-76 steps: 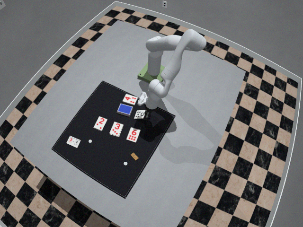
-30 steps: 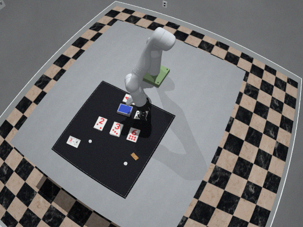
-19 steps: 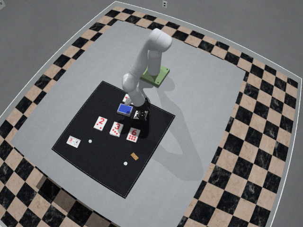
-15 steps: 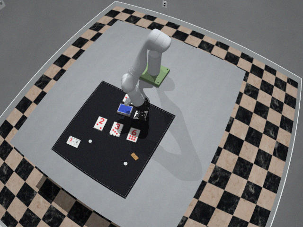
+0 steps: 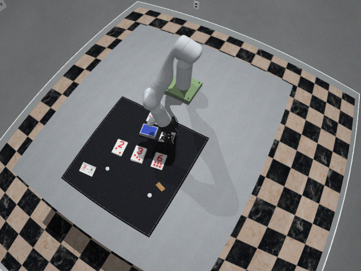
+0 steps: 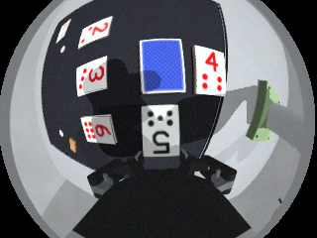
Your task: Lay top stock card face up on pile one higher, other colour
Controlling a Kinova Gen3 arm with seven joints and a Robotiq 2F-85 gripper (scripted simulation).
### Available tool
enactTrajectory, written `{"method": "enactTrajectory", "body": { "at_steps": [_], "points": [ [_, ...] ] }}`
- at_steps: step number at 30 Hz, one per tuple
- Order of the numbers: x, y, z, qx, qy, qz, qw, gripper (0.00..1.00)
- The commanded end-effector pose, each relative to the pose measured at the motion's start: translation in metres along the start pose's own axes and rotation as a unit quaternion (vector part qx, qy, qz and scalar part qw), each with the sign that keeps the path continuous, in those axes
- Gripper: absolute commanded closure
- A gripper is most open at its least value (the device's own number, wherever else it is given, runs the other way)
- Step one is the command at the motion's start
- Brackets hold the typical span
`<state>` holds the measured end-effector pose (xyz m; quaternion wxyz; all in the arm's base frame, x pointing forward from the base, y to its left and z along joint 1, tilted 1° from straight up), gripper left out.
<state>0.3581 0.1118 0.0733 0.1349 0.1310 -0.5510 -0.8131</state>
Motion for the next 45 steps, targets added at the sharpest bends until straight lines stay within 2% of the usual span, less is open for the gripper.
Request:
{"method": "enactTrajectory", "body": {
  "at_steps": [1,29,42,45],
  "points": [
    [-0.0002,0.0004,-0.0006,0.0,-0.001,-0.001,1.0,0.29],
    [-0.0002,-0.0001,-0.0002,0.002,-0.001,0.0,1.0,0.29],
    [-0.0011,-0.0057,0.0045,0.032,-0.001,0.006,0.999,0.29],
    [-0.0015,-0.0084,0.0067,0.047,-0.001,0.008,0.999,0.29]
  ]
}}
Point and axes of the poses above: the point where the finger pads meet when closed, its own y axis back along the fingers, its own x axis across the jaws, z = x × y, the point moved 6 cm from there along y, back along the fingers, and after that the axes turned 10 degrees about y, right-handed, at the moved point
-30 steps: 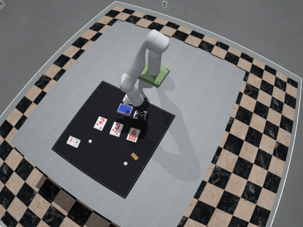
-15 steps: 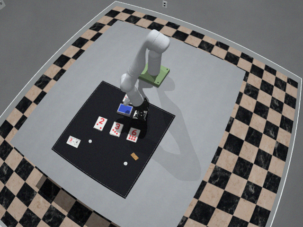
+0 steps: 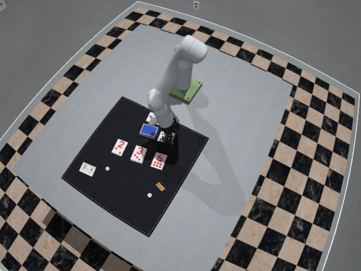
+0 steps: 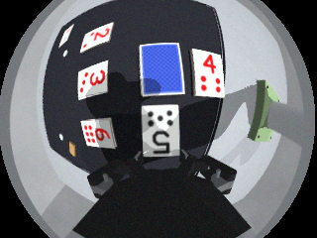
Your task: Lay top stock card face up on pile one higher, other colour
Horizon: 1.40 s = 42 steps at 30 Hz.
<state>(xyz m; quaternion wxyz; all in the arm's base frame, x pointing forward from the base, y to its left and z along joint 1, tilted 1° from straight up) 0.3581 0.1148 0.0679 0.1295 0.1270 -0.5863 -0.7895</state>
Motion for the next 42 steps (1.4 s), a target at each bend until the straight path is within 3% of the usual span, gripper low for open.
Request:
{"method": "enactTrajectory", "body": {
  "at_steps": [1,12,25,42],
  "points": [
    [-0.001,-0.003,0.007,0.01,0.007,0.003,1.0,0.29],
    [-0.002,-0.015,0.016,0.073,0.007,0.015,0.997,0.29],
    [-0.004,-0.025,0.022,0.12,0.007,0.023,0.992,0.29],
    [-0.004,-0.029,0.025,0.139,0.007,0.027,0.99,0.29]
  ]
}}
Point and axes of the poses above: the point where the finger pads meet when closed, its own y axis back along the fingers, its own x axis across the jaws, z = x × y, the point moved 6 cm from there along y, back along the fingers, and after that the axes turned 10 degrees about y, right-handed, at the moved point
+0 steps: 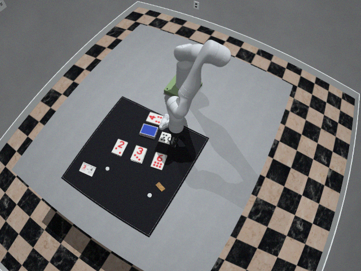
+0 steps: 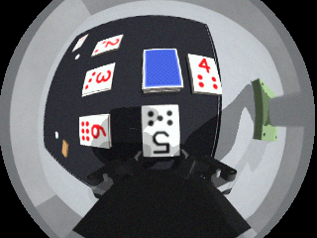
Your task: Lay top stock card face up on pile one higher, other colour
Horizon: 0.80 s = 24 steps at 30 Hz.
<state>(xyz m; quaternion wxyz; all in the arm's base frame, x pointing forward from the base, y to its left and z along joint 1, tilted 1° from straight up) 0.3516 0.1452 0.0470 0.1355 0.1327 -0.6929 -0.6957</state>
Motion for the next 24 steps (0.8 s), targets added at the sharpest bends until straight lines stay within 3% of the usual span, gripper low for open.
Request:
{"method": "enactTrajectory", "body": {
  "at_steps": [1,17,18,24],
  "points": [
    [-0.0003,0.0002,0.0009,0.0,0.001,0.0,1.0,0.29],
    [-0.0003,0.0002,0.0009,0.0,0.001,0.0,1.0,0.29],
    [-0.0003,0.0002,0.0009,0.0,0.001,0.0,1.0,0.15],
    [-0.0003,0.0002,0.0009,0.0,0.001,0.0,1.0,0.15]
  ]
}}
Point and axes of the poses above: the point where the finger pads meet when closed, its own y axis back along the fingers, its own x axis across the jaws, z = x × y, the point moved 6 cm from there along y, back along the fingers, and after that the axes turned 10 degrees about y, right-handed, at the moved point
